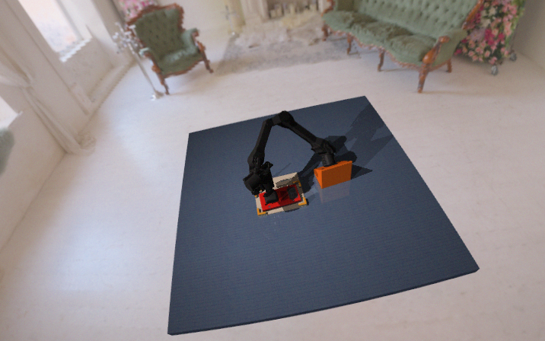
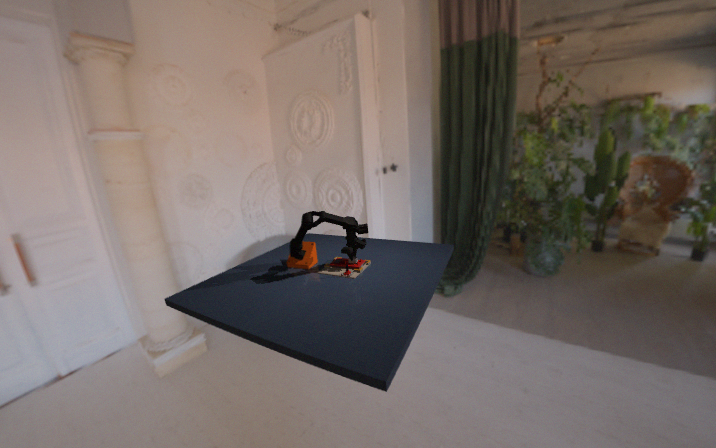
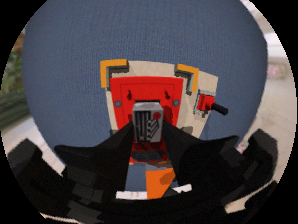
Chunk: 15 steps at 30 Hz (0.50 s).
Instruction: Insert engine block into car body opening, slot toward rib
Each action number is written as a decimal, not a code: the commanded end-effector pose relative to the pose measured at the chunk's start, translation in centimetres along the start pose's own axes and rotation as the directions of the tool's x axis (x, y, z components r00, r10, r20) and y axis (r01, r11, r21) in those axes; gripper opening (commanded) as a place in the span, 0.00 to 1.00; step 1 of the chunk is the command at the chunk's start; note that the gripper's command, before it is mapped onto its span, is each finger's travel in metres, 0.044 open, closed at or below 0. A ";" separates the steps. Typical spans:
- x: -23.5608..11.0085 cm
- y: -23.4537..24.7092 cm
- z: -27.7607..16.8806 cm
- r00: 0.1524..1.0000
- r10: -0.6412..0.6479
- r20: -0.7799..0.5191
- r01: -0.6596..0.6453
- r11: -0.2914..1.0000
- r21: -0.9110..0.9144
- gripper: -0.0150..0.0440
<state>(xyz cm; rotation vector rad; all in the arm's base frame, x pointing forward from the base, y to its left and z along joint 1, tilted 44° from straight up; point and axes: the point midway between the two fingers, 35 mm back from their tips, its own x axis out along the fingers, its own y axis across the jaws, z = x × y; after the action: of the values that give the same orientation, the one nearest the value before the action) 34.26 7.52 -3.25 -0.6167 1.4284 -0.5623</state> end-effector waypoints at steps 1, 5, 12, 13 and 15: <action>0.1 0.0 0.0 1.000 -0.004 0.002 0.004 1.000 -0.006 0.53; 0.2 0.0 0.0 1.000 -0.004 0.002 0.004 1.000 -0.006 0.53; 0.4 0.0 0.0 1.000 -0.004 0.002 0.004 1.000 -0.006 0.53; 0.4 0.0 0.0 1.000 -0.004 0.002 0.004 1.000 -0.006 0.53; 0.4 0.0 0.0 1.000 -0.004 0.002 0.004 1.000 -0.006 0.53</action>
<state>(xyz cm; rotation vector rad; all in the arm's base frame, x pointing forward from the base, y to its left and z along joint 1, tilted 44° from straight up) 34.28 7.30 -3.47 -0.6168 1.4284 -0.5624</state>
